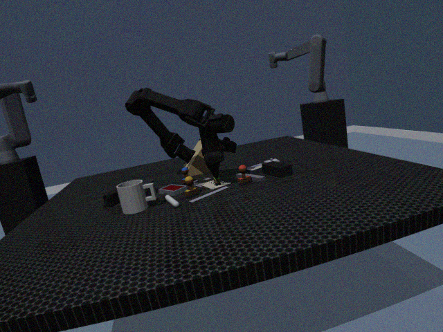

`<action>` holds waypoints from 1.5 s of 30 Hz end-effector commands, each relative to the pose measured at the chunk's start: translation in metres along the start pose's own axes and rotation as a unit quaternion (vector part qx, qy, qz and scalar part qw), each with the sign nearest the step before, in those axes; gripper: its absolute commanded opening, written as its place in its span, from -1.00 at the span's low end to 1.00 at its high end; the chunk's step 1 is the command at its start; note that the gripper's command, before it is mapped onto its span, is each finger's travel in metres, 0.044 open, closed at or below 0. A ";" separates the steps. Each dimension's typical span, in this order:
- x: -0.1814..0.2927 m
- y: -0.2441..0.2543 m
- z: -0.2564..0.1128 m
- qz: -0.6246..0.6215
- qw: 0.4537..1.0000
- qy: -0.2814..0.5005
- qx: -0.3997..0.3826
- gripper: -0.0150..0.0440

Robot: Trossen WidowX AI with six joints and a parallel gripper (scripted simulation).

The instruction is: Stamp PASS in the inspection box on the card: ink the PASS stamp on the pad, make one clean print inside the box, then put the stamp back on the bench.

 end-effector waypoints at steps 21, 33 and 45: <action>0.001 -0.001 0.003 0.001 1.000 0.002 0.000 -0.49; 0.001 -0.001 0.003 0.001 1.000 0.002 0.000 -0.49; 0.001 -0.001 -0.001 0.001 1.000 0.002 0.000 -0.49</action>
Point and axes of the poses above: the point midway between the two fingers, 35 mm back from their tips, its own z axis out along the fingers, its own y axis across the jaws, x = y × z, the point moved 6 cm from there along -z, back along the fingers
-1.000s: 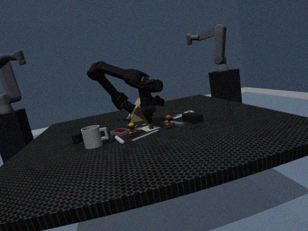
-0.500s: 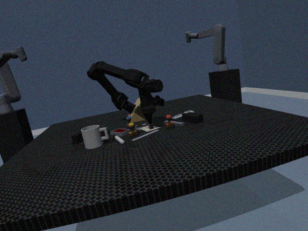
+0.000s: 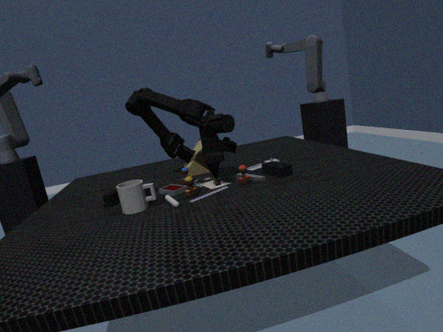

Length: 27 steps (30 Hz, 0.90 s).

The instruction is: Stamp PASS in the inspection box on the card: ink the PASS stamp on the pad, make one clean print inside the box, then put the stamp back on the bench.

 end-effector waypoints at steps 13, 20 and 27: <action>0.001 -0.001 -0.007 0.001 1.000 0.002 -0.001 -0.49; 0.000 -0.001 -0.013 0.001 1.000 0.001 -0.001 -0.49; 0.000 -0.002 -0.024 0.001 1.000 0.001 -0.001 -0.49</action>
Point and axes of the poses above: the point midway between the two fingers, 35 mm back from their tips, its own z axis out along the fingers, its own y axis across the jaws, x = y × z, the point moved 6 cm from there along -z, back along the fingers
